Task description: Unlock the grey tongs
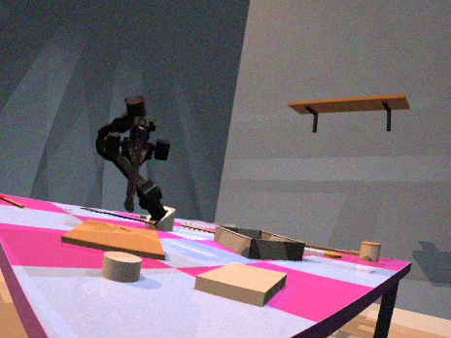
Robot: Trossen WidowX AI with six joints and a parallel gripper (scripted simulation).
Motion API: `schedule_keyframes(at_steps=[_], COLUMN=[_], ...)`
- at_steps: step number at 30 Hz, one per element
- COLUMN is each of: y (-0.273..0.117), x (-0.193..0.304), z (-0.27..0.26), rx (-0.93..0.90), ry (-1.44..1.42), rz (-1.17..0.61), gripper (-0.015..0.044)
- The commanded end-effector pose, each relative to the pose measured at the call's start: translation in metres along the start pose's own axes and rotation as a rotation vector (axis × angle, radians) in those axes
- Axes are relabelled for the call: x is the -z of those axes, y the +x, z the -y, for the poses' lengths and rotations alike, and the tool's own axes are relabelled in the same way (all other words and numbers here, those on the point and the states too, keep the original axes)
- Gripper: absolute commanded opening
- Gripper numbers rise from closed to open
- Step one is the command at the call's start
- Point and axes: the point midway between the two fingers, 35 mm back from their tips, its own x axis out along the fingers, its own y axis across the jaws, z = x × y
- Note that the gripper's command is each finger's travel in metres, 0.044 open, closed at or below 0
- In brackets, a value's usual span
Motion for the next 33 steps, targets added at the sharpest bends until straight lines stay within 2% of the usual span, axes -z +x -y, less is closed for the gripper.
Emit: schedule_keyframes(at_steps=[1, 18, 33], y=[-0.009, -0.040, -0.041], x=[-0.002, 0.000, 0.000], z=[0.001, 0.011, 0.011], rx=[0.001, 0.088, 0.093], ry=[-0.008, -0.018, -0.018], rz=[0.089, 0.387, 0.398], gripper=[-0.0150, -0.0150, -0.0150])
